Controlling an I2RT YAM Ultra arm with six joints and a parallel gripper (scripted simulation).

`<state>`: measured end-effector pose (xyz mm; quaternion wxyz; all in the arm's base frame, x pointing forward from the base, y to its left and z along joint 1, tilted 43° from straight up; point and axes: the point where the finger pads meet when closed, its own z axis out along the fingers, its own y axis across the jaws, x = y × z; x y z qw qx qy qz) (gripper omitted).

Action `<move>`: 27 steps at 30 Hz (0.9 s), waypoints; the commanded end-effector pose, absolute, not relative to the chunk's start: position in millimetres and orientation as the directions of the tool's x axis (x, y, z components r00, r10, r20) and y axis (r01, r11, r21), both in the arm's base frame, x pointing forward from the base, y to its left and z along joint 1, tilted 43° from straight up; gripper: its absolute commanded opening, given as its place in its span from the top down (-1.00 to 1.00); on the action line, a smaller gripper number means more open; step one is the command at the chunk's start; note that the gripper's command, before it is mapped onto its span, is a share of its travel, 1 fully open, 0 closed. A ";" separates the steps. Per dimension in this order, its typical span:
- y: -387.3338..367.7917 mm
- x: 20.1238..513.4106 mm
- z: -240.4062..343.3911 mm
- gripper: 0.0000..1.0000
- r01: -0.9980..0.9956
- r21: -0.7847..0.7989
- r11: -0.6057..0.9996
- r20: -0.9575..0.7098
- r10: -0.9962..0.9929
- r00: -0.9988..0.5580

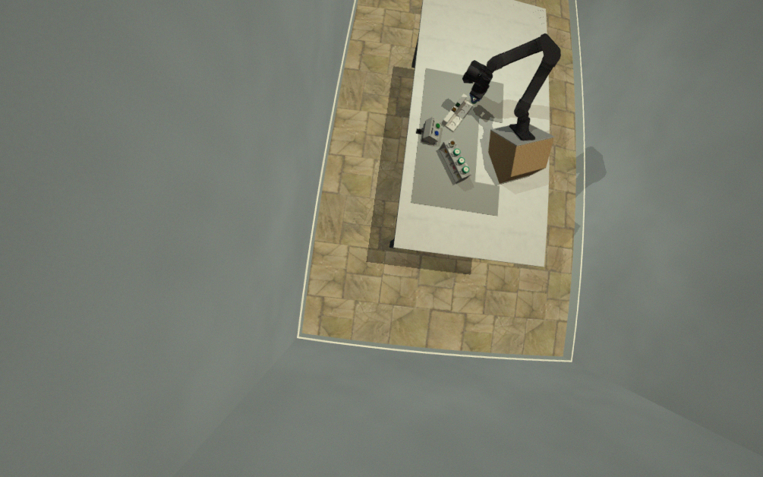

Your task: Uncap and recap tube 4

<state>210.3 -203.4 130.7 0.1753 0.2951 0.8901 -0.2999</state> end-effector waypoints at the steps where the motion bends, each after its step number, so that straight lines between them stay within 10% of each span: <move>1: -211.5 225.1 127.2 1.00 0.620 -0.416 0.665 -0.526 0.380 -0.761; 27: -247.1 250.3 112.4 1.00 0.629 -0.404 0.664 -0.578 0.348 -0.738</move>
